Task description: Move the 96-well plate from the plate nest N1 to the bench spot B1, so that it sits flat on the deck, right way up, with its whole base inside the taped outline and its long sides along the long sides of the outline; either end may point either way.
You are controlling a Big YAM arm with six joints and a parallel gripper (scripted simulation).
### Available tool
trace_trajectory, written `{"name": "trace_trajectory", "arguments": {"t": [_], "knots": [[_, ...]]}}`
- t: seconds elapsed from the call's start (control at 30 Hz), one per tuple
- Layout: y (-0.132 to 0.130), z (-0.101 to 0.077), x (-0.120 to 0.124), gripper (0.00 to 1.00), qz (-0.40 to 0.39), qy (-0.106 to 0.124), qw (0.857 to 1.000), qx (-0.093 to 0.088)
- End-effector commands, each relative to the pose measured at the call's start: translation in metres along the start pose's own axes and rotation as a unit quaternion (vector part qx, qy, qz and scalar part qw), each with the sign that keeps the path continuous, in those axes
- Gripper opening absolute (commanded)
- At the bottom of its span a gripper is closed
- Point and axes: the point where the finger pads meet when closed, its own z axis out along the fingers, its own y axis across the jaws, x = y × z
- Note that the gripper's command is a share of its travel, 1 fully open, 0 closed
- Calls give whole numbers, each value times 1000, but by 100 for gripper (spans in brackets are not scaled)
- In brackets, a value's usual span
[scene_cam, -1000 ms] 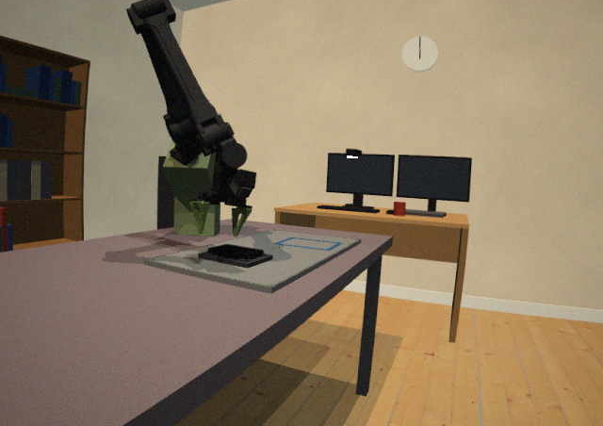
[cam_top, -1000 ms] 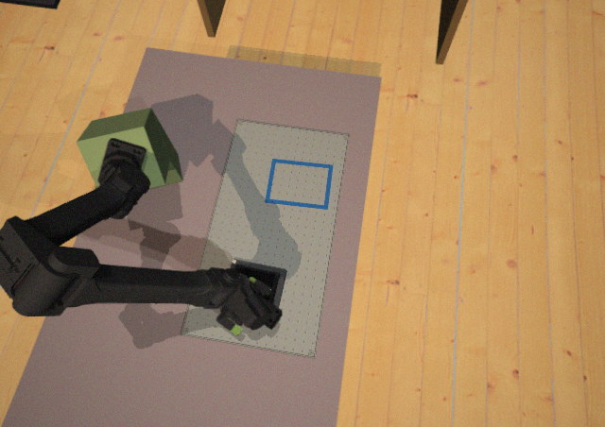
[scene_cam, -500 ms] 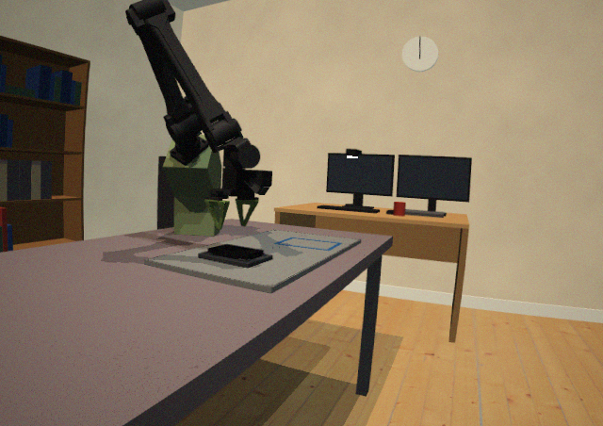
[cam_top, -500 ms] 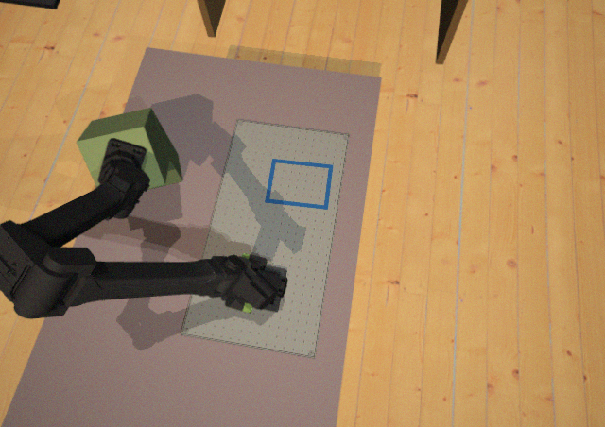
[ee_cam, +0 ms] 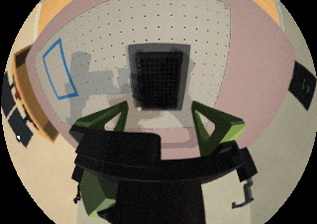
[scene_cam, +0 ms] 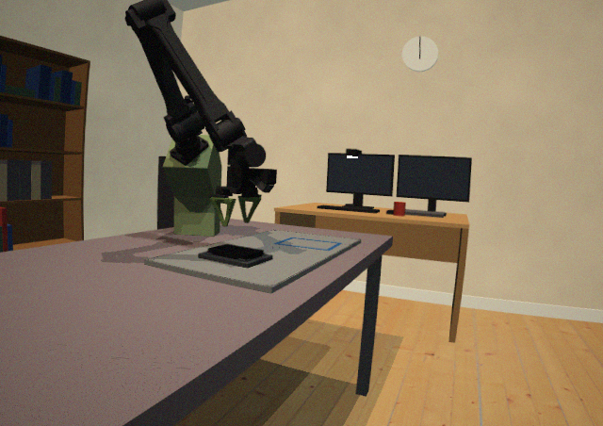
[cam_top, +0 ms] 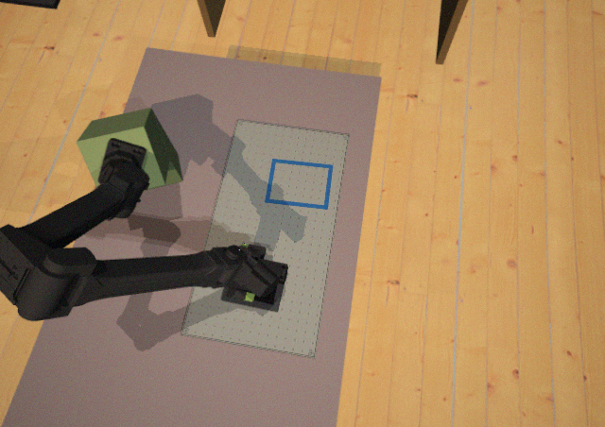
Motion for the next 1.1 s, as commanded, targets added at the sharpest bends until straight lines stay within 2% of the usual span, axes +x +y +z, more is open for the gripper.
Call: {"name": "trace_trajectory", "arguments": {"t": [0.0,0.1,0.17,0.37,0.4,0.47,0.87,0.93,0.97,1.0,1.07], "knots": [[-3,-4,-7,100,3,-10,1000,2],[-3,-4,-7,100,3,-10,1000,2],[-3,6,-3,100,1,-4,1000,3],[-5,12,-6,100,2,-6,1000,4],[-6,5,-15,100,3,-21,1000,6],[-6,17,-8,100,3,-7,1000,5],[-5,38,-6,100,2,-6,1000,4],[-5,38,-6,100,2,-6,1000,4],[-6,29,-13,100,2,-20,1000,6],[-2,39,-7,100,0,-9,1000,3],[-5,44,-5,100,2,-5,1000,4]]}}
